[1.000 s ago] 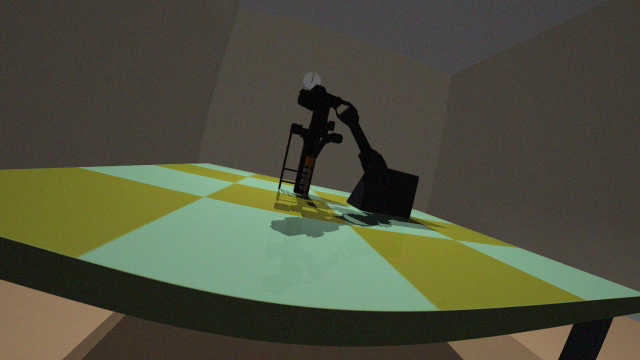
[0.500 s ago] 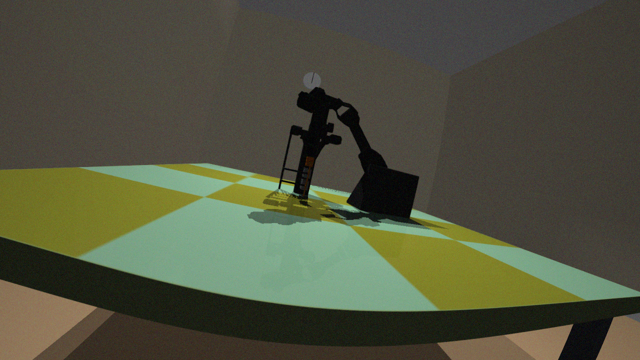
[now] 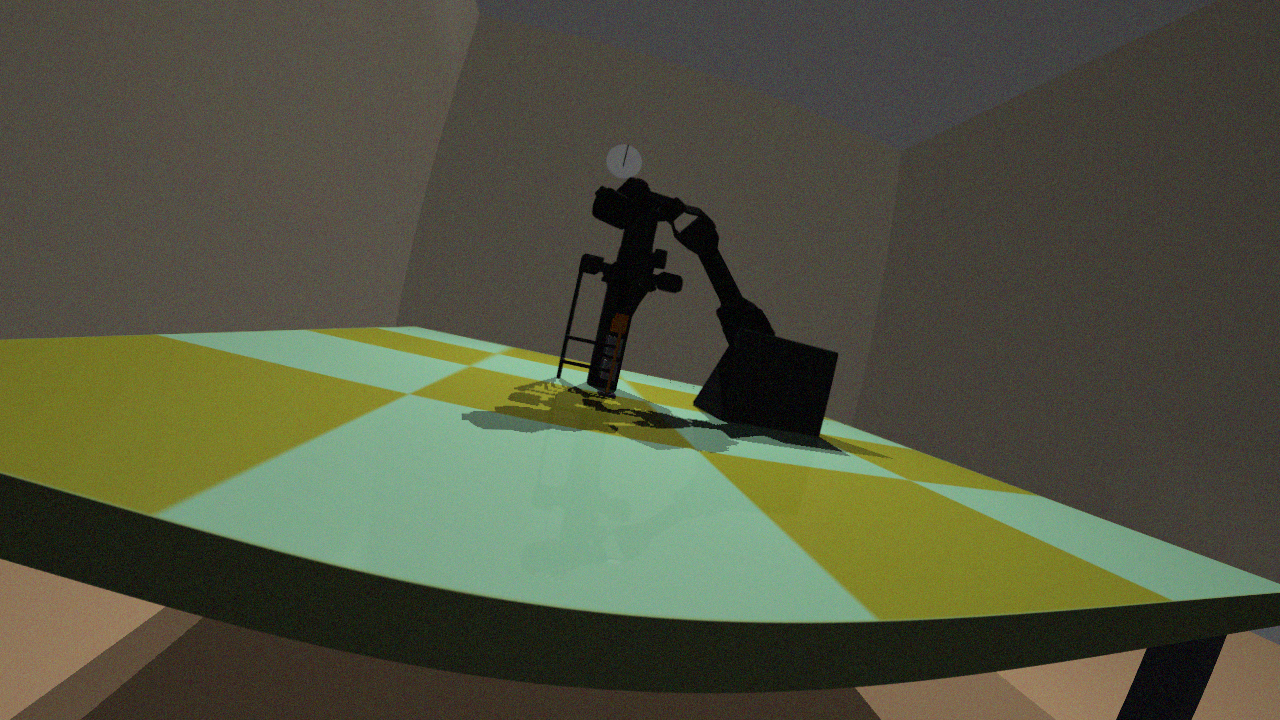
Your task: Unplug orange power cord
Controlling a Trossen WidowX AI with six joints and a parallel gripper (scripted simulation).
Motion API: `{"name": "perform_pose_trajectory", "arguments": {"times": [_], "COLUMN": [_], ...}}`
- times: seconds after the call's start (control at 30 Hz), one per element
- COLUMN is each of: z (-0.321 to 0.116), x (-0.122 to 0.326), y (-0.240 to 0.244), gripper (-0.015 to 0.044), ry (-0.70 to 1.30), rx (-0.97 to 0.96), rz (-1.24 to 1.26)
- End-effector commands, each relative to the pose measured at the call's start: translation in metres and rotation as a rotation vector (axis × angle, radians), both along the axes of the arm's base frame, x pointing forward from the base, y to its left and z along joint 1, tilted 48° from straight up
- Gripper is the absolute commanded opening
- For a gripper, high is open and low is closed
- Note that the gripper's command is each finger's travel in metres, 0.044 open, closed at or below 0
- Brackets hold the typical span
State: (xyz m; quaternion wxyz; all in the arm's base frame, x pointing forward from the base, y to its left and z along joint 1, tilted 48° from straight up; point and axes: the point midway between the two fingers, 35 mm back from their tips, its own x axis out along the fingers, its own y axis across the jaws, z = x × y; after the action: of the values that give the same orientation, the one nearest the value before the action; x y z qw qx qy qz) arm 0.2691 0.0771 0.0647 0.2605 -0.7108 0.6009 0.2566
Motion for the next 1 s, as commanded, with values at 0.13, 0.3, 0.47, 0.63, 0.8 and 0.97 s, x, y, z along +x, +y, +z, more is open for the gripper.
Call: {"name": "perform_pose_trajectory", "arguments": {"times": [0.13, 0.3, 0.47, 0.63, 0.8, 0.97], "z": [-0.002, -0.007, -0.012, -0.018, -0.023, -0.028], "x": [0.0, 0.0, 0.0, 0.0, 0.0, -0.001], "y": [0.002, 0.008, 0.014, 0.02, 0.026, 0.032], "gripper": [0.0, 0.0, 0.0, 0.0, 0.0, 0.0], "ry": [0.001, 0.001, 0.001, 0.001, 0.001, 0.001], "rx": [0.0, 0.001, 0.002, 0.003, 0.003, 0.004], "rz": [0.001, 0.001, 0.002, 0.003, 0.003, 0.004]}}
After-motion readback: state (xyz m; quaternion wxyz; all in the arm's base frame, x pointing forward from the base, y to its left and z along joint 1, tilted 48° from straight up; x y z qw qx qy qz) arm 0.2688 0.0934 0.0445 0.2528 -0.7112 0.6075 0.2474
